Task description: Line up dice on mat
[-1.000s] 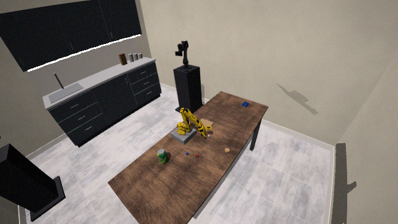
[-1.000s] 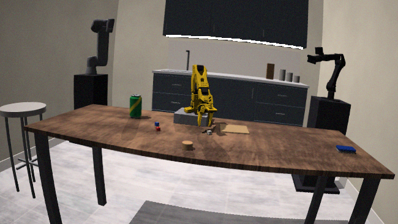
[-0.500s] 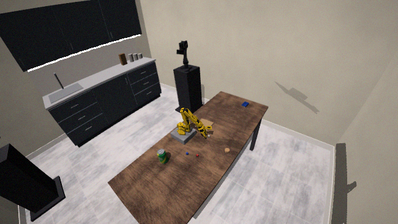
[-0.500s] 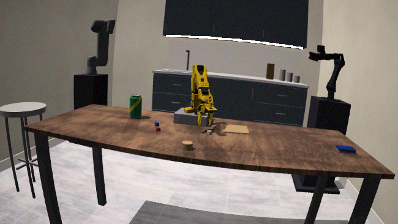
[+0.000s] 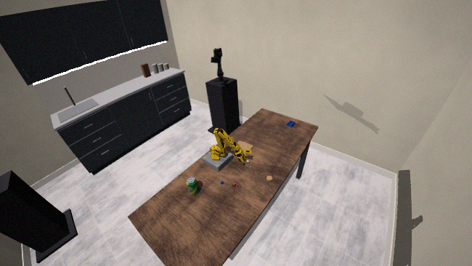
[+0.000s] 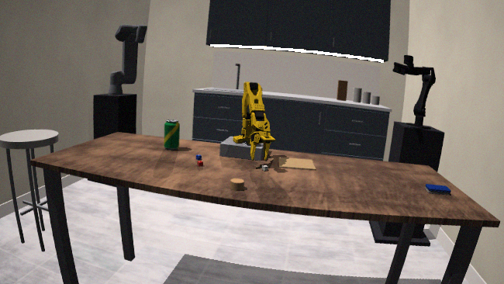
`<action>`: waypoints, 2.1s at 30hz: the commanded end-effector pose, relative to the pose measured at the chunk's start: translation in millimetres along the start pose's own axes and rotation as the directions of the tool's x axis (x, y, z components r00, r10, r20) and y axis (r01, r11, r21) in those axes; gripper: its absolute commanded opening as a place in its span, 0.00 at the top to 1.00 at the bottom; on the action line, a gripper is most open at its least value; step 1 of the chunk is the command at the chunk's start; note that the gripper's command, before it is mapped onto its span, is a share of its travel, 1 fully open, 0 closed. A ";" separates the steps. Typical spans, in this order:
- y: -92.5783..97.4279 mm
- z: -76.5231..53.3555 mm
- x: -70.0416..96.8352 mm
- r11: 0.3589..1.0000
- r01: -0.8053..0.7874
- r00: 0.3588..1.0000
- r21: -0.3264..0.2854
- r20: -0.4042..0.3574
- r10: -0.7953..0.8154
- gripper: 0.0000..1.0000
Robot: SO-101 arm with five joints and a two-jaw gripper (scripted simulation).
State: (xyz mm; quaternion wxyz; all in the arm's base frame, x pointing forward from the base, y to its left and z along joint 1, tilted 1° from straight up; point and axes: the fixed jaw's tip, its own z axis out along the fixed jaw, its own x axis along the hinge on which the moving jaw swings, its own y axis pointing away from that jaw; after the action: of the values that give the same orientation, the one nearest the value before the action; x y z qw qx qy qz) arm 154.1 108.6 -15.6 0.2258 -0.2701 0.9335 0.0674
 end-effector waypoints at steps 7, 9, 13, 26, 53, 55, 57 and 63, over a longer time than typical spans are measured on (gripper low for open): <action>1.2 0.3 0.5 1.000 0.000 1.000 -0.003 -0.008 0.000 0.75; 1.2 0.3 0.5 1.000 0.000 1.000 -0.003 -0.008 0.000 0.75; 1.2 0.3 0.5 1.000 0.000 1.000 -0.003 -0.008 0.000 0.75; 1.2 0.3 0.5 1.000 0.000 1.000 -0.003 -0.008 0.000 0.75; 0.8 -9.7 19.1 1.000 -0.007 1.000 -0.004 0.023 0.007 0.75; 0.8 -9.9 19.6 1.000 -0.007 1.000 -0.004 0.024 0.007 0.75; 0.8 -10.0 19.8 1.000 -0.007 1.000 -0.004 0.024 0.007 0.75; 0.8 -10.3 19.0 1.000 -0.007 1.000 -0.004 0.028 0.007 0.75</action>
State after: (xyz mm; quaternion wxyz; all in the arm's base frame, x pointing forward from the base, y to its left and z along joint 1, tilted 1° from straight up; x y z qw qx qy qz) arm 136.3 97.0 -16.0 0.2342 -0.2695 0.9315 0.0699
